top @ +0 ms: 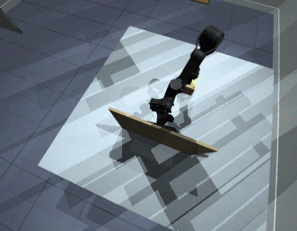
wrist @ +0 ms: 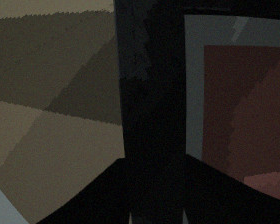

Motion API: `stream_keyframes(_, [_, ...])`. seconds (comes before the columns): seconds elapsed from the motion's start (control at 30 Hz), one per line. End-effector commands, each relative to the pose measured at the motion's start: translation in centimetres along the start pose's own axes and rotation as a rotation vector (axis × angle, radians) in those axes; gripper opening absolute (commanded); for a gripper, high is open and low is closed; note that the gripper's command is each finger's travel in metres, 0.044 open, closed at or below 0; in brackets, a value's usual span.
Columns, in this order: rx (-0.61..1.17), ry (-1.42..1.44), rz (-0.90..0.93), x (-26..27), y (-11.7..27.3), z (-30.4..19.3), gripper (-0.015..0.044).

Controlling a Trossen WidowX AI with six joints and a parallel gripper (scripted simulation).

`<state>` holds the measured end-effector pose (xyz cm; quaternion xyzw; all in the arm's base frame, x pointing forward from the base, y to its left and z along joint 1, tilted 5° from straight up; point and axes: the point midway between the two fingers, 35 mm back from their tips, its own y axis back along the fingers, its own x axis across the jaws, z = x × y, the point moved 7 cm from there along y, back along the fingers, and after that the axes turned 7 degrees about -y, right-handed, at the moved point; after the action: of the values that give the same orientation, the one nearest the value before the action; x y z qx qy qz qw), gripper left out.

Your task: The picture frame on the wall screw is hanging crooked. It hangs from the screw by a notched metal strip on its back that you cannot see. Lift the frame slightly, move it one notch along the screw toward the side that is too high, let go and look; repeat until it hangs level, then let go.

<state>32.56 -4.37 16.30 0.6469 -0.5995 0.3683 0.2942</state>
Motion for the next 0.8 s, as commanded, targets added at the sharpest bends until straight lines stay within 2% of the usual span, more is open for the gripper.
stream_keyframes(0.0, [0.005, 0.005, 0.016, 0.3, -0.05, -0.21, 0.0])
stream_keyframes(0.77, [0.005, 0.005, 0.016, 0.4, -0.05, -0.77, 0.0])
